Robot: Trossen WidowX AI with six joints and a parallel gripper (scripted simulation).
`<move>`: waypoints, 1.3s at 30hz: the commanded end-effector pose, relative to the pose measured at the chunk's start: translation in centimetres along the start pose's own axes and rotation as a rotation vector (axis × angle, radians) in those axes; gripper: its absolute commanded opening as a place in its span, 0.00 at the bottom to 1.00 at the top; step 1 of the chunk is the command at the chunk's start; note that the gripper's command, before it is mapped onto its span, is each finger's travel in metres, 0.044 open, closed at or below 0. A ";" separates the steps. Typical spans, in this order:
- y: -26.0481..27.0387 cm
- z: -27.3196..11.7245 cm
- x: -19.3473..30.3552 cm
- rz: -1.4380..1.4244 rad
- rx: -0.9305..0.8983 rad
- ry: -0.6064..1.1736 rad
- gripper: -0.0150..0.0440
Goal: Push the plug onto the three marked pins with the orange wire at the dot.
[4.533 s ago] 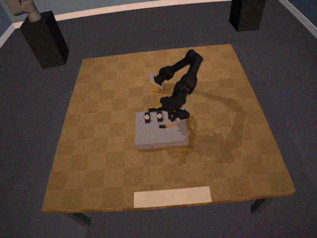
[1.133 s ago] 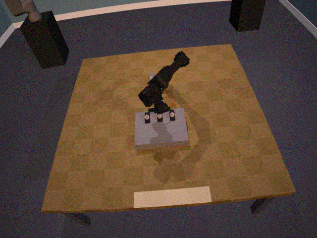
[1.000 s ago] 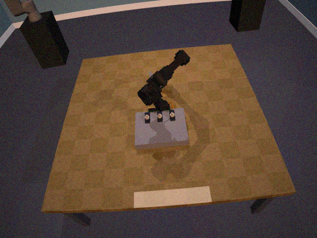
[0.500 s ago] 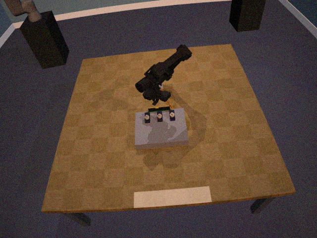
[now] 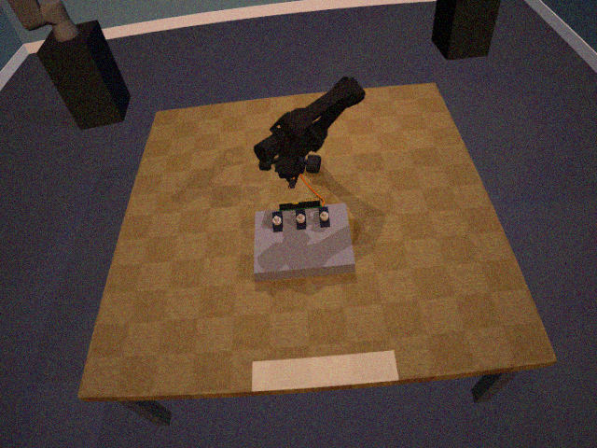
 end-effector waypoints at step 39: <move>0.6 4.6 -0.8 -0.216 -0.007 0.011 0.25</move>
Point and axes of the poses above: the point midway between the two fingers, 35 mm back from their tips, its own z axis out along the fingers, its own y axis across the jaws, x = y × z, the point moved 10 cm from there along -z, back along the fingers, and after that the axes turned 6 degrees about z, right-handed, at the moved point
